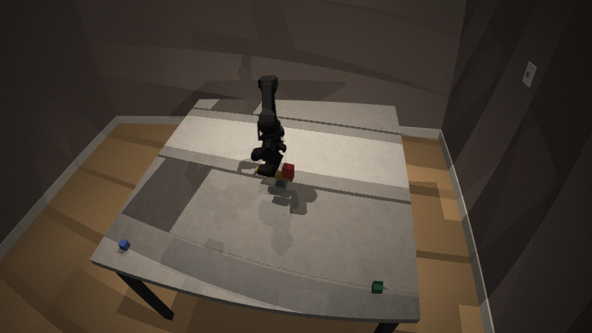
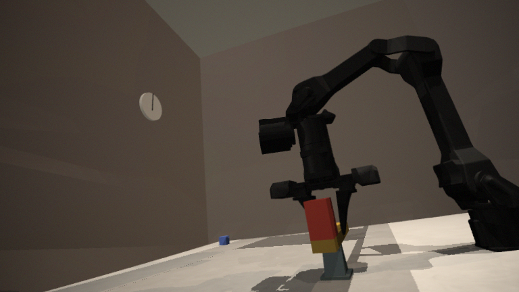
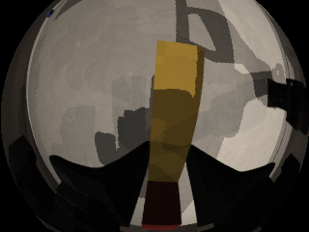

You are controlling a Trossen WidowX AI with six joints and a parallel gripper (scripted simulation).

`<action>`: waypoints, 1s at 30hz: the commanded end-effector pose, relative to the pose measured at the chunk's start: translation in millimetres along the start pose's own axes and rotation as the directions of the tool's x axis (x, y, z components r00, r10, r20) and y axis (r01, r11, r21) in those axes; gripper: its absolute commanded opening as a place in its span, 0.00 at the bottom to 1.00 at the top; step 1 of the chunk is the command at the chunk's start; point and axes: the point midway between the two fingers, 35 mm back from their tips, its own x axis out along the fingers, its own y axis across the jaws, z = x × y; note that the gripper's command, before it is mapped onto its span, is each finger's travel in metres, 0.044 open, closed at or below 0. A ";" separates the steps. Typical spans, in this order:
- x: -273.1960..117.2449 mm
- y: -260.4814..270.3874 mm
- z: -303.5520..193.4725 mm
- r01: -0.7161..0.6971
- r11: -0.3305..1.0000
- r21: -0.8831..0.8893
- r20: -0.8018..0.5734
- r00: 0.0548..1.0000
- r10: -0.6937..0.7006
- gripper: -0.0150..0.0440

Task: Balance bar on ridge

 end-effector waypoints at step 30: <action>4.3 -0.2 0.9 0.000 1.000 0.004 0.002 1.000 0.000 0.25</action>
